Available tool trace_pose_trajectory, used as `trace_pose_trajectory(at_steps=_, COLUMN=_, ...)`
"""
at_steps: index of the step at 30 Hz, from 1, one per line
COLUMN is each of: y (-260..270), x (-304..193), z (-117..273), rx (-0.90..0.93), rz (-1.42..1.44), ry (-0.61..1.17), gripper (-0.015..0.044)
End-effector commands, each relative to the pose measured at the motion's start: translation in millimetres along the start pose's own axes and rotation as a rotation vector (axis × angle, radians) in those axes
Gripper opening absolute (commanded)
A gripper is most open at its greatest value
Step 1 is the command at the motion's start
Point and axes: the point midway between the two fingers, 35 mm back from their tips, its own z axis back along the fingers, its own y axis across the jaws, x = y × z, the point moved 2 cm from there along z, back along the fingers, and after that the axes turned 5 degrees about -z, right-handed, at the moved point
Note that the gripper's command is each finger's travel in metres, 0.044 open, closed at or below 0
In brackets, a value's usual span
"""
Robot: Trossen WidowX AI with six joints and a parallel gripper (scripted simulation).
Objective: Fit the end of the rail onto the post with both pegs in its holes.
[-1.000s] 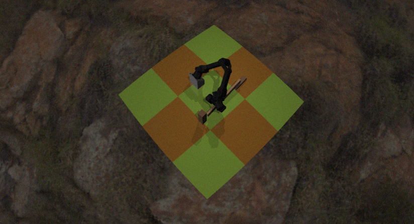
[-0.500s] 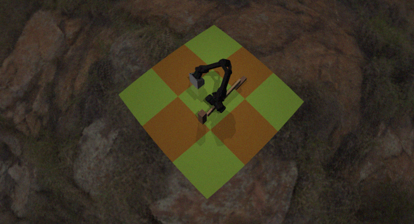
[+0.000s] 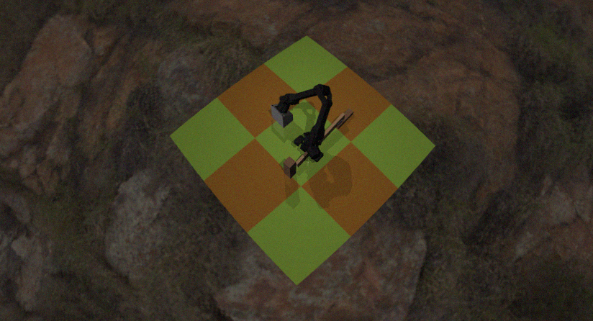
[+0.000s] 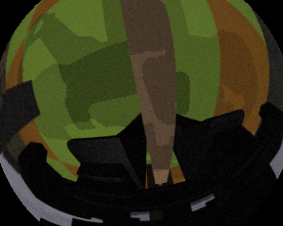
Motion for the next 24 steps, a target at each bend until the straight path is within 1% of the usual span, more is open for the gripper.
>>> trace_pose_trajectory(at_steps=1, y=0.1, x=0.2, z=-0.2, rx=-0.001, rz=-0.003, ry=-0.003, gripper=0.0000)
trace_pose_trajectory(at_steps=24, y=-0.8, x=-0.2, z=7.1, rx=-0.001, rz=-0.003, ry=-0.003, gripper=0.0000)
